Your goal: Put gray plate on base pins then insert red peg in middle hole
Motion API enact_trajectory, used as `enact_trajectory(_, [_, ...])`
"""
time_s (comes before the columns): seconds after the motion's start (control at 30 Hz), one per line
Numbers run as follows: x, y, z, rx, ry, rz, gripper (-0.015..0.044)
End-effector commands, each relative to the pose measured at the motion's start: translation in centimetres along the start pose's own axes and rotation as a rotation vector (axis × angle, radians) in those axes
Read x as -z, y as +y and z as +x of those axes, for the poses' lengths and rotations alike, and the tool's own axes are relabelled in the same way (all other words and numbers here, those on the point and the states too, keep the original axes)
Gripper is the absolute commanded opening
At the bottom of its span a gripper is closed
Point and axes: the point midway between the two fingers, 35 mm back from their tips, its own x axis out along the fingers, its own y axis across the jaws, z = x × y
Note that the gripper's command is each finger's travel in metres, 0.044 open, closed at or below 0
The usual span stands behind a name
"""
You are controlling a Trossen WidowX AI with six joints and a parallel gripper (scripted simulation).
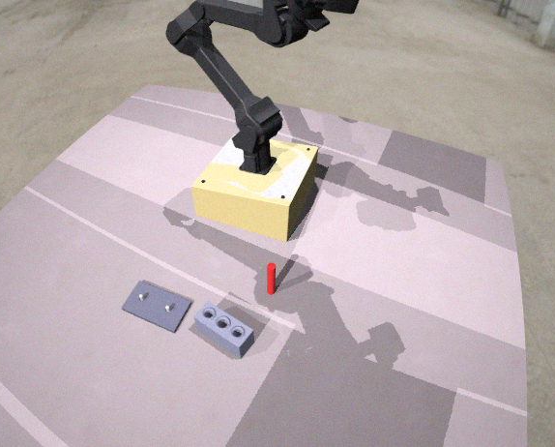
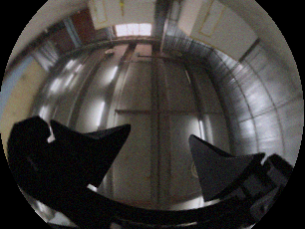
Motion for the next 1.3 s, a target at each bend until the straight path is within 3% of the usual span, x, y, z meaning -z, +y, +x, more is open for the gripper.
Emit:
enact_trajectory(0.0, [0.0, 0.0, 0.0, 0.000, 0.000, 0.000, 0.0426])
enact_trajectory(0.07, [-1.0, -0.3, 0.5, 0.014, -0.034, -0.088, 0.0440])
enact_trajectory(0.3, [-11.5, -1.6, 3.4, 0.256, -0.350, -0.909, 0.0440])
enact_trajectory(0.67, [-21.9, 0.8, 2.6, 0.635, -0.593, -1.501, 0.0440])
enact_trajectory(1.0, [-30.3, 5.4, -0.8, 1.179, -0.710, -1.910, 0.0440])
enact_trajectory(1.27, [-35.4, 9.0, -5.2, 1.783, -0.625, -2.065, 0.0440])
